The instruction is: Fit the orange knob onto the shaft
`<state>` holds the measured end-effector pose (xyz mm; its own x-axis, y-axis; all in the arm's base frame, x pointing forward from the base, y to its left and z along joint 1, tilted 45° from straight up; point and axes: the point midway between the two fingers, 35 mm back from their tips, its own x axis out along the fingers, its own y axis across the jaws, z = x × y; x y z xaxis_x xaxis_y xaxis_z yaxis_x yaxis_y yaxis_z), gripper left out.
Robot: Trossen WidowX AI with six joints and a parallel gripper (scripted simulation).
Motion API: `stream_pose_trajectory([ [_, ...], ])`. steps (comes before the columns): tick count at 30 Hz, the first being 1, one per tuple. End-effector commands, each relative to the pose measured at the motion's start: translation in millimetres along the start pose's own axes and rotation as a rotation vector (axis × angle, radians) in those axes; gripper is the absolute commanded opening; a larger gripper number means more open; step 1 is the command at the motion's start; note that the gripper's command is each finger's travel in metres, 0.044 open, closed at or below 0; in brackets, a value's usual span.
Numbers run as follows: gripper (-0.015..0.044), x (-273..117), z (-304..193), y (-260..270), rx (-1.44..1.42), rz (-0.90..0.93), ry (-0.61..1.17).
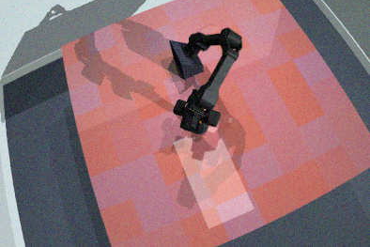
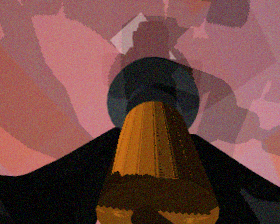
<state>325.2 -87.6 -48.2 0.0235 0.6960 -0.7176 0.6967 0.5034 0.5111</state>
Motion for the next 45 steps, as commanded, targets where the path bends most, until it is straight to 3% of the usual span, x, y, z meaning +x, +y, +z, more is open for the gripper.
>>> stream_pose_trajectory([
  [1,0.0000,0.1,0.0,-0.5,0.004,0.001,-0.005],
  [45,0.0000,3.5,-0.7,-1.8,0.004,0.001,-0.005],
])
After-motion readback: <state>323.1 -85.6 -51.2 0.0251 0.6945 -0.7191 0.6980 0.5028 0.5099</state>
